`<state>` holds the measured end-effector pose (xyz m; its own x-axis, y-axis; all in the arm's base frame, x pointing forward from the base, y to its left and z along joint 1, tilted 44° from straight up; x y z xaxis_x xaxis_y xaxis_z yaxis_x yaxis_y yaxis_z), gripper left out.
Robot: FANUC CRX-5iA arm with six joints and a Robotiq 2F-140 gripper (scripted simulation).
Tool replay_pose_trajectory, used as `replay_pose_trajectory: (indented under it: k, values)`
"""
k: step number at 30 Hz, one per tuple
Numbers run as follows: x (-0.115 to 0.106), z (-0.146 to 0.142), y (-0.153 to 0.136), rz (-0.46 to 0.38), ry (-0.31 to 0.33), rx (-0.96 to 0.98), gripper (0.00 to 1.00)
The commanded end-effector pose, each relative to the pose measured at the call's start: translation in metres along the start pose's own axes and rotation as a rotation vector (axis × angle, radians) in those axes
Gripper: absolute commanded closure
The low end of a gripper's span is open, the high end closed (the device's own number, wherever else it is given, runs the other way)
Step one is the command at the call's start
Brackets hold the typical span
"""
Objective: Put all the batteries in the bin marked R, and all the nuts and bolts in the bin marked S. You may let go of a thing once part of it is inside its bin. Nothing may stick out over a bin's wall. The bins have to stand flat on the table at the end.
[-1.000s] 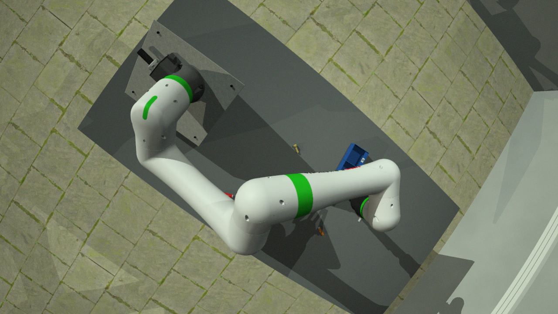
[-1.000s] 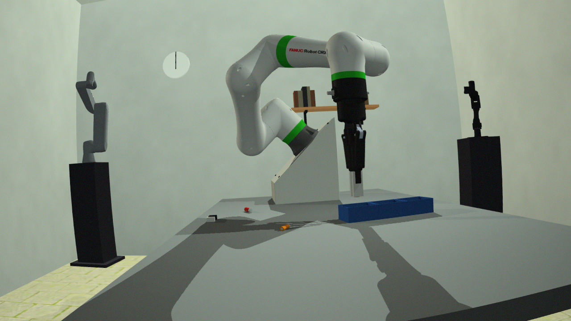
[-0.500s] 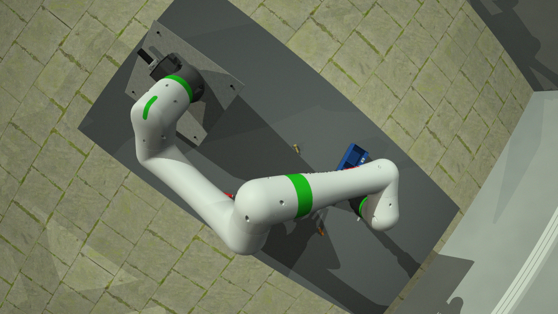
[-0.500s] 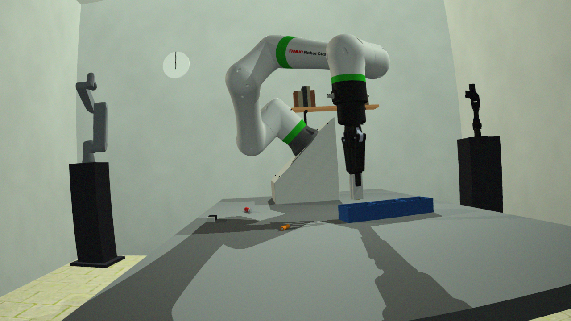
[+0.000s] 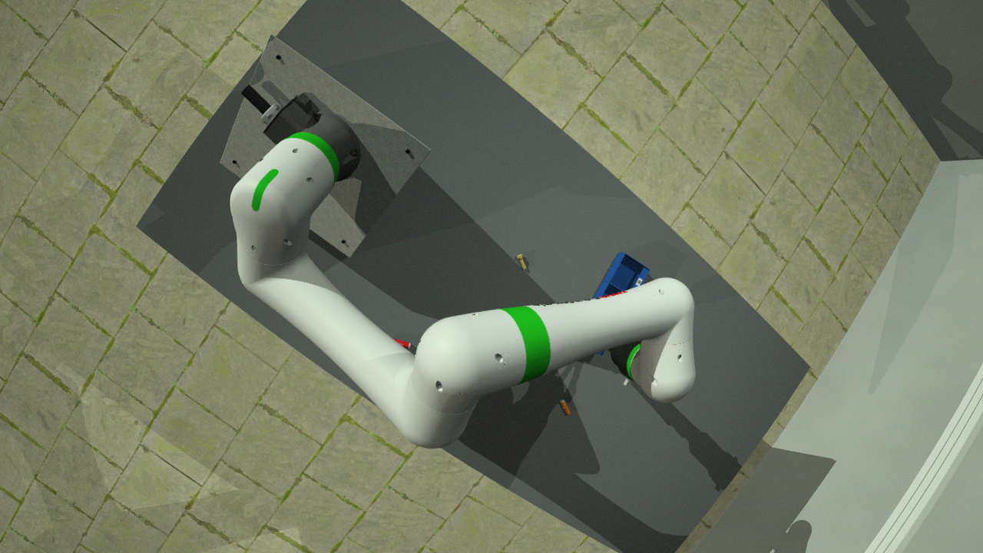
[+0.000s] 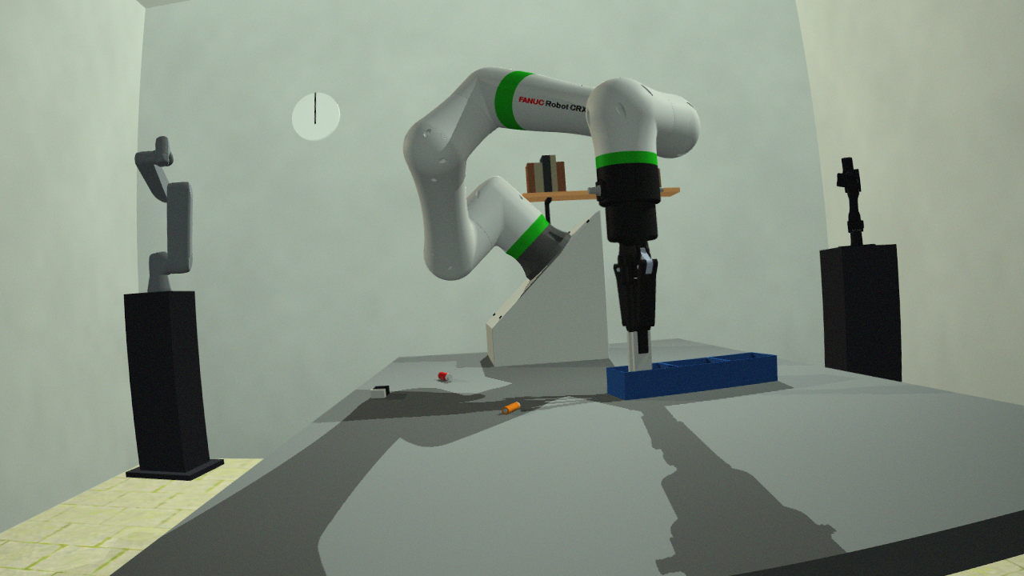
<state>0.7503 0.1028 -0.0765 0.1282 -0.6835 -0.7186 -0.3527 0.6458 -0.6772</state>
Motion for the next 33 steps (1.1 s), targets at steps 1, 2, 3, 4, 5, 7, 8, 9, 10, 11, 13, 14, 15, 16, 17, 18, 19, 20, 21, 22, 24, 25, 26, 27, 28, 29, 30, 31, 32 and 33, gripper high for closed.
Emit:
replay_pose_trajectory:
  k: [1,2,3,4,5,7,8,9,10,11,13,14,15,16,17,18,19,20,21,22,24,25,26,27,28,29,30,31,32,33]
  values:
    - [0.0048,0.0002,0.0,0.0,-0.001,0.0,0.84]
    - [0.0068,0.0002,0.0,0.0,-0.001,0.0,0.84]
    - [0.0088,0.0002,0.0,0.0,-0.001,0.0,0.84]
    - [0.0092,0.0002,0.0,0.0,-0.001,0.0,0.84]
    - [0.0092,0.0002,0.0,0.0,-0.001,0.0,0.84]
    - [0.0092,0.0002,0.0,0.0,-0.001,0.0,0.84]
    - [0.0092,0.0002,-0.0001,0.0,-0.001,0.0,0.84]
    - [0.0092,0.0002,-0.0001,0.0,-0.001,0.0,0.84]
    - [0.0092,0.0002,-0.0001,0.0,-0.001,0.0,0.84]
    - [0.0092,0.0001,-0.0001,0.0,-0.001,0.0,0.84]
    - [0.0092,0.0001,-0.0001,0.0,-0.001,0.0,0.84]
    - [0.0092,0.0001,-0.0001,0.0,-0.001,0.0,0.84]
    - [0.0092,0.0001,-0.0001,0.0,-0.001,0.0,0.84]
    - [0.0092,0.0001,-0.0001,0.0,-0.001,0.0,0.84]
    - [0.0092,0.0001,-0.0001,0.0,-0.001,0.0,0.84]
    - [0.0092,0.0001,-0.0001,0.0,-0.001,0.0,0.73]
    - [0.0092,0.0001,-0.0001,0.0,-0.001,0.0,0.73]
    - [0.0092,0.0001,-0.0001,0.0,-0.001,0.0,0.73]
    - [0.0092,0.0001,-0.0001,0.0,-0.001,0.0,0.73]
    - [0.0092,0.0001,-0.0001,0.0,-0.001,0.0,0.73]
    - [0.0092,0.0001,-0.0001,0.0,-0.001,0.0,0.73]
    - [0.0092,0.0001,-0.0001,0.0,-0.001,0.0,0.73]
    - [0.0092,0.0001,-0.0001,0.0,-0.001,0.0,0.73]
    - [0.0092,0.0001,-0.0001,0.0,-0.001,0.0,0.73]
    - [0.0092,0.0001,-0.0001,0.0,-0.001,0.0,0.73]
    - [0.0092,0.0001,-0.0001,0.0,-0.001,0.0,0.73]
    - [0.0092,0.0001,-0.0001,0.0,-0.001,0.0,0.73]
    - [0.0092,0.0001,-0.0001,0.0,-0.001,0.0,0.73]
    - [0.0092,0.0001,-0.0001,0.0,-0.001,0.0,0.73]
    - [0.0092,0.0001,-0.0001,0.0,-0.001,0.0,0.73]
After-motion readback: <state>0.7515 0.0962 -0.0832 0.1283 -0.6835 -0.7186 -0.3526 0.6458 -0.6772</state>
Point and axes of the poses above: the point where the finger pads meet when closed, its own x axis out along the fingers, its own z axis across the jaws, y = z × x, the point moved 10 cm from there along -x, back along the fingers, and after that the axes turned 7 degrees about -x, right-handed, at the moved point
